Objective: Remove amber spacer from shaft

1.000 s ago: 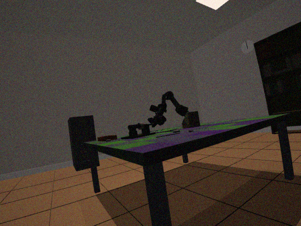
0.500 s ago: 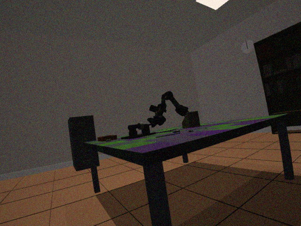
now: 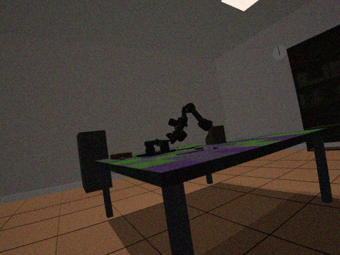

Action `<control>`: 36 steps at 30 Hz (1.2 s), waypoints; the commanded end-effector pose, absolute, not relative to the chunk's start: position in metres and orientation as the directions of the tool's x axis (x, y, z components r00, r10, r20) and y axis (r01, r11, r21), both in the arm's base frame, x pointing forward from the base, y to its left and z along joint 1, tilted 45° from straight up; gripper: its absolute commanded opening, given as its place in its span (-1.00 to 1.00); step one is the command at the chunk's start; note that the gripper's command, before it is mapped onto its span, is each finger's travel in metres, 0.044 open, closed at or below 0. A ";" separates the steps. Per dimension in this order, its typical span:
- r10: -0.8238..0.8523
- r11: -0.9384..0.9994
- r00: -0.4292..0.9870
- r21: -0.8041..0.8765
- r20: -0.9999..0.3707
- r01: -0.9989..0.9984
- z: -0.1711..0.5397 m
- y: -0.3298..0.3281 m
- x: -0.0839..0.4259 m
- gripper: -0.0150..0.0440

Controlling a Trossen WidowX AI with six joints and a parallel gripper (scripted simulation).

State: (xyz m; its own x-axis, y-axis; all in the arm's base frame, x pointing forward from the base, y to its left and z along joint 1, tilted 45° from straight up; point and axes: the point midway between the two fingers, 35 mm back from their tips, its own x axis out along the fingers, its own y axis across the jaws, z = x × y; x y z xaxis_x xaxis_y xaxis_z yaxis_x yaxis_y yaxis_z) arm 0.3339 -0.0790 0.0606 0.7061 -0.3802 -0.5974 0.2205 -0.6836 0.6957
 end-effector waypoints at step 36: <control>-0.379 -0.686 0.709 0.695 -0.595 0.216 0.060 -0.077 0.347 -0.49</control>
